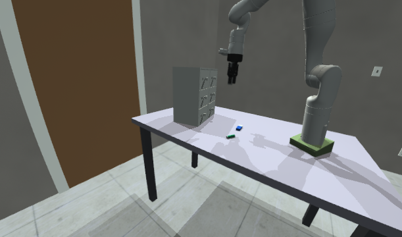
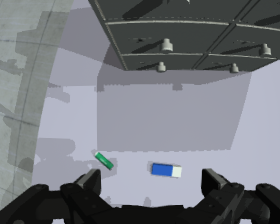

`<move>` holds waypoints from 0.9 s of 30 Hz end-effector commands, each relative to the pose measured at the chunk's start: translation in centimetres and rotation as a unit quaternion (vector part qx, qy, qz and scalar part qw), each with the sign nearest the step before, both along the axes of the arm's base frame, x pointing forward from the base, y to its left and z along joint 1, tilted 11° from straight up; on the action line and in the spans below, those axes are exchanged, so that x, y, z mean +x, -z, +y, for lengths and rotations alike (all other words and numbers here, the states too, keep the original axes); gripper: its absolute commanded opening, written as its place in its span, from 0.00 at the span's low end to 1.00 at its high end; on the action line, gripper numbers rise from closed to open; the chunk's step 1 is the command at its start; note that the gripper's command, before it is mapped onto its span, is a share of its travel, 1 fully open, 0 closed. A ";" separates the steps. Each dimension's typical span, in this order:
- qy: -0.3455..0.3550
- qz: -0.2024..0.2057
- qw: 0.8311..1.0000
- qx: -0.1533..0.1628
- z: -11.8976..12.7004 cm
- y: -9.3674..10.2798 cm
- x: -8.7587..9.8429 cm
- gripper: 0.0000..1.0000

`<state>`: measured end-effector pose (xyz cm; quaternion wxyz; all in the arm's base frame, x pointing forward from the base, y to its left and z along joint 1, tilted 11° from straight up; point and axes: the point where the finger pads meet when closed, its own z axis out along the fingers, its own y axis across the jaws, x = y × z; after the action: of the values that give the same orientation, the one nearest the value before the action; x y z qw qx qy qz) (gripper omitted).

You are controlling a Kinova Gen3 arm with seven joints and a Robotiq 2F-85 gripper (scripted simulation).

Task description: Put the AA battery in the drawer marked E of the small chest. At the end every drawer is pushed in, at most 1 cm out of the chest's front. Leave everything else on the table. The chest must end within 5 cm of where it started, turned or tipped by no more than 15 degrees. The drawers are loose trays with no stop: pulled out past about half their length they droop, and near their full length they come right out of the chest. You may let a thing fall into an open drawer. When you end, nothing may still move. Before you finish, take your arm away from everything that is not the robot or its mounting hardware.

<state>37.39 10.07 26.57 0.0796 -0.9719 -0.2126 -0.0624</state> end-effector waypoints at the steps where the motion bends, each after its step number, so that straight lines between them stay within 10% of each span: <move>1: 0.000 -0.003 1.000 0.002 0.0 0.0 0.0 1.00; 27: 0.006 -0.045 0.999 0.022 0.7 1.1 1.0 1.00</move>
<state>38.47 10.67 25.56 0.0885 -0.9679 -0.2089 -0.1085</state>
